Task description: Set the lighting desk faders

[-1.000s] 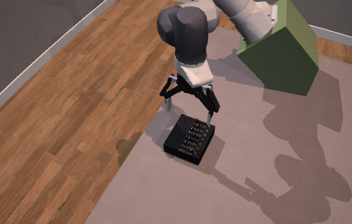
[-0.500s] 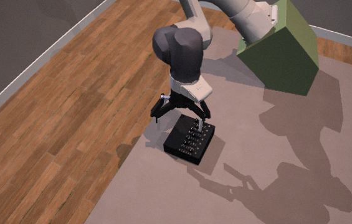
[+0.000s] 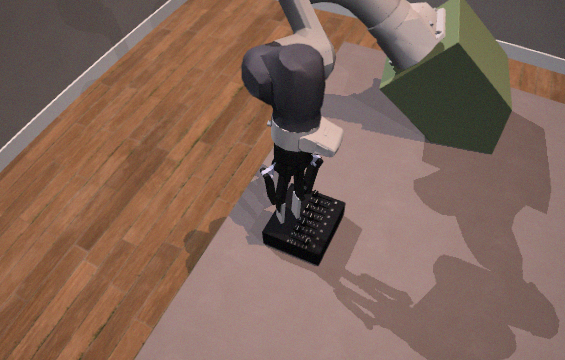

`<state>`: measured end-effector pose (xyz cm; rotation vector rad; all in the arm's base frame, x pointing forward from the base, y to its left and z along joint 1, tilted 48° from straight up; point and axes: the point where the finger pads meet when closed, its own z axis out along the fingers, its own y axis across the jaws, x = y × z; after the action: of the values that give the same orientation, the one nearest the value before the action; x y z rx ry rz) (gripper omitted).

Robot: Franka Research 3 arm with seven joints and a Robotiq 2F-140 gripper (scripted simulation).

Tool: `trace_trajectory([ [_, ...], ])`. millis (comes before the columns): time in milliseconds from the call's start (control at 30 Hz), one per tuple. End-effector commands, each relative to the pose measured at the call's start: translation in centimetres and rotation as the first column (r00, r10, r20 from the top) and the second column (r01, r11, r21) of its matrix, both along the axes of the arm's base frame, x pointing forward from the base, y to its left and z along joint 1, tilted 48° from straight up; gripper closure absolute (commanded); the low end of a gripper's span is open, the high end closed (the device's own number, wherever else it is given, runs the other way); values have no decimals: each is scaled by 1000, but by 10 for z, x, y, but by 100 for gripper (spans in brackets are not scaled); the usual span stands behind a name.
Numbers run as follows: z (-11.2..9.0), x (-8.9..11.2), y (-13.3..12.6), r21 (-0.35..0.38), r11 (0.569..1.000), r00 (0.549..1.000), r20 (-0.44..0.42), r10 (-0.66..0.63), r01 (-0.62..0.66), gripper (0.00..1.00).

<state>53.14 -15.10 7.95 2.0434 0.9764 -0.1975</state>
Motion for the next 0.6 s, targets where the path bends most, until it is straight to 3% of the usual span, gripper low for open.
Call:
trace_trajectory([
  [0, 0, 1, 0, -8, 987, 962, -228, 152, -159, 100],
  [233, 0, 1, 0, 7, 965, 901, -358, 247, -262, 100],
  [300, 0, 1, 0, 7, 965, 901, -358, 247, -262, 100],
  [333, 0, 1, 0, 14, 955, 870, -406, 278, -298, 100],
  [567, 0, 1, 0, 43, 926, 779, -527, 339, -374, 100],
])
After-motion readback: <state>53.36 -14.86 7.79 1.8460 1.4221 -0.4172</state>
